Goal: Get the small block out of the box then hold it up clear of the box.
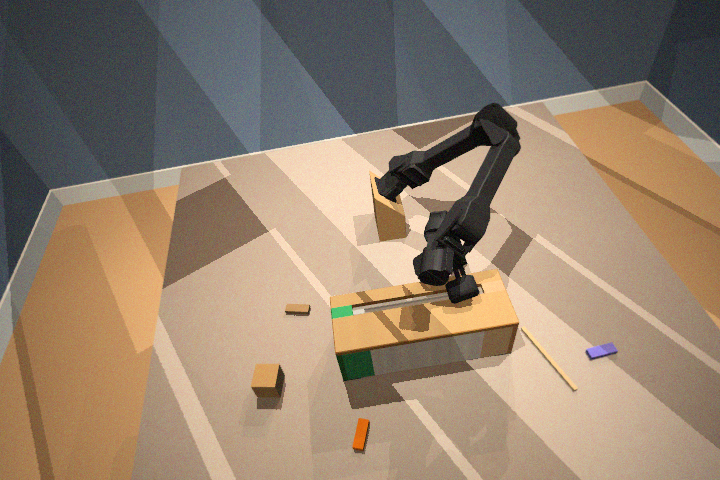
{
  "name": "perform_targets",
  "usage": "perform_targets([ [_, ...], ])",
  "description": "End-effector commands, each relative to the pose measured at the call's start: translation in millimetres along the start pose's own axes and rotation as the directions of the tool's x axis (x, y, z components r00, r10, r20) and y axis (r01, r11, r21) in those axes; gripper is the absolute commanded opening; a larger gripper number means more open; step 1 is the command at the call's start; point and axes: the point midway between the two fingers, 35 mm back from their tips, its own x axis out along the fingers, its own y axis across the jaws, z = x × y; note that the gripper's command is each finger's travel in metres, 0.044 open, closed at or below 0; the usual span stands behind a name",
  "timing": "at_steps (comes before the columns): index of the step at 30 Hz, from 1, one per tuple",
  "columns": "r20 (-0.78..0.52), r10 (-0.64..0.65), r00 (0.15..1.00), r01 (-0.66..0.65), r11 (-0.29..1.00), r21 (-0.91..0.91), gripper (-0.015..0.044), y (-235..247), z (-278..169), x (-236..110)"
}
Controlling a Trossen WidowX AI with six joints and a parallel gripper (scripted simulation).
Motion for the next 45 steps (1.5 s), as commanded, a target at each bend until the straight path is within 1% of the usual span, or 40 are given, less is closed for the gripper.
perform_targets([
  [1, -0.012, -0.006, 1.0, 0.006, 1.0, -0.007, 0.04, 1, -7, 7],
  [5, -0.012, -0.006, 1.0, 0.006, 1.0, -0.007, 0.04, 1, -7, 7],
  [7, -0.009, -0.005, 1.0, 0.005, 1.0, -0.007, 0.04, 1, -8, 1],
  [14, -0.005, -0.002, 1.0, 0.002, 1.0, -0.009, 0.04, 0, -24, -51],
  [26, -0.01, 0.005, 1.0, -0.005, 1.0, -0.001, 0.04, 1, -22, -50],
  [27, -0.008, 0.005, 1.0, -0.006, 1.0, -0.021, 0.0374, 0, -23, -50],
  [28, -0.001, 0.007, 1.0, -0.007, 0.997, -0.082, 0.0348, 0, -23, -49],
  [30, 0.025, 0.013, 1.0, -0.005, 0.953, -0.302, 0.0295, -3, -26, -49],
  [32, 0.052, 0.021, 0.998, 0.009, 0.851, -0.525, 0.0285, -7, -29, -48],
  [34, 0.079, 0.032, 0.996, 0.035, 0.698, -0.716, 0.0285, -10, -32, -48],
  [36, 0.105, 0.044, 0.994, 0.069, 0.503, -0.862, 0.0285, -12, -35, -48],
  [38, 0.129, 0.058, 0.99, 0.108, 0.279, -0.954, 0.0285, -15, -38, -47],
  [40, 0.153, 0.074, 0.985, 0.15, 0.039, -0.988, 0.0285, -17, -41, -47],
  [43, 0.186, 0.102, 0.977, 0.209, -0.318, -0.925, 0.0285, -21, -45, -47],
  [44, 0.196, 0.112, 0.974, 0.225, -0.414, -0.882, 0.0285, -22, -46, -46],
  [45, 0.204, 0.12, 0.972, 0.237, -0.476, -0.847, 0.0285, -23, -47, -46],
])
